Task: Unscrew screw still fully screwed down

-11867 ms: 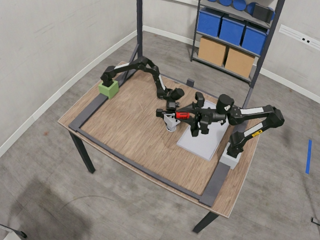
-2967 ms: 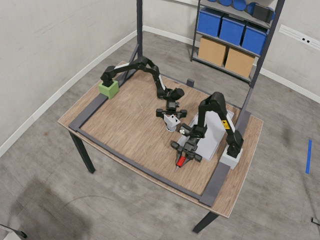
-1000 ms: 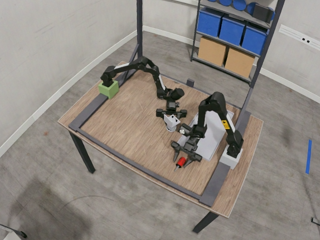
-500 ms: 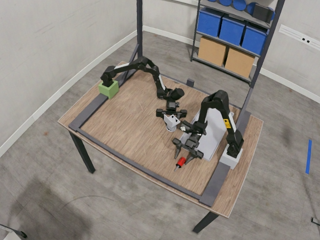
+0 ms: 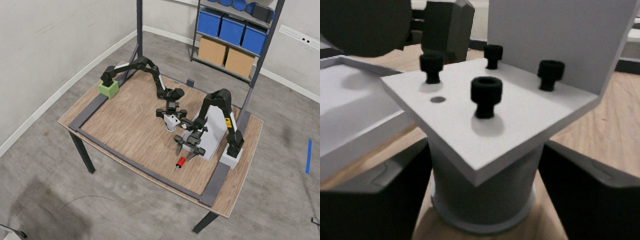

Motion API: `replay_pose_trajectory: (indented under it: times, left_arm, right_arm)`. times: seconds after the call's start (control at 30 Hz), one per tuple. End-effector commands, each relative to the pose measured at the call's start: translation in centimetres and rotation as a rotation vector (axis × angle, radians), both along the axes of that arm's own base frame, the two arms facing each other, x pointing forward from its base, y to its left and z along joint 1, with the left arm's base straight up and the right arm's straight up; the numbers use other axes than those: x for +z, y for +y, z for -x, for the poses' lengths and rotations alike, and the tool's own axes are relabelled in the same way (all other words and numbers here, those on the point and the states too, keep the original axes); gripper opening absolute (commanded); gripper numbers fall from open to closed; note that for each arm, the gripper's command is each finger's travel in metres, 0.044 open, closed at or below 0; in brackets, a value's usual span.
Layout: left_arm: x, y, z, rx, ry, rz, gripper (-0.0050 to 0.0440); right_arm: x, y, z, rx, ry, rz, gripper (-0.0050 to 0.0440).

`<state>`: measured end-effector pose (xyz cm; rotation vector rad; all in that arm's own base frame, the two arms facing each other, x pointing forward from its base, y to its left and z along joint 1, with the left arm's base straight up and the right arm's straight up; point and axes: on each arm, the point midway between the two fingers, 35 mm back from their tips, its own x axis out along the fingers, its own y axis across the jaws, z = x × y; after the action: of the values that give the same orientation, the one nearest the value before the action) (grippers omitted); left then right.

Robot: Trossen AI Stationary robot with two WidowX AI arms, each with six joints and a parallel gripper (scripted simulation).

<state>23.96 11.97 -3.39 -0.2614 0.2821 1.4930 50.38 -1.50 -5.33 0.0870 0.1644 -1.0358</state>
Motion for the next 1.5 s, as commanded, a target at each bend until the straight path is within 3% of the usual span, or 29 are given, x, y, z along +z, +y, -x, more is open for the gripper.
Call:
replay_pose_trajectory:
  times: [0.0, 1.13, 1.47]
  left_arm:
    - [0.5, -0.1, -0.5, 0.009, -0.027, 0.0, 0.03]
    - [2.2, -2.4, -0.1, 0.011, -0.021, 0.001, 0.03]
    - [3.2, -3.9, -3.4, -0.063, -0.038, 0.171, 0.03]
  right_arm:
    - [1.4, -0.1, -0.7, -0.006, -0.035, -0.007, 0.0245]
    - [1.4, -0.1, -0.7, -0.006, -0.035, -0.007, 0.0245]
    - [1.4, -0.1, -0.7, -0.006, -0.035, -0.007, 0.0245]
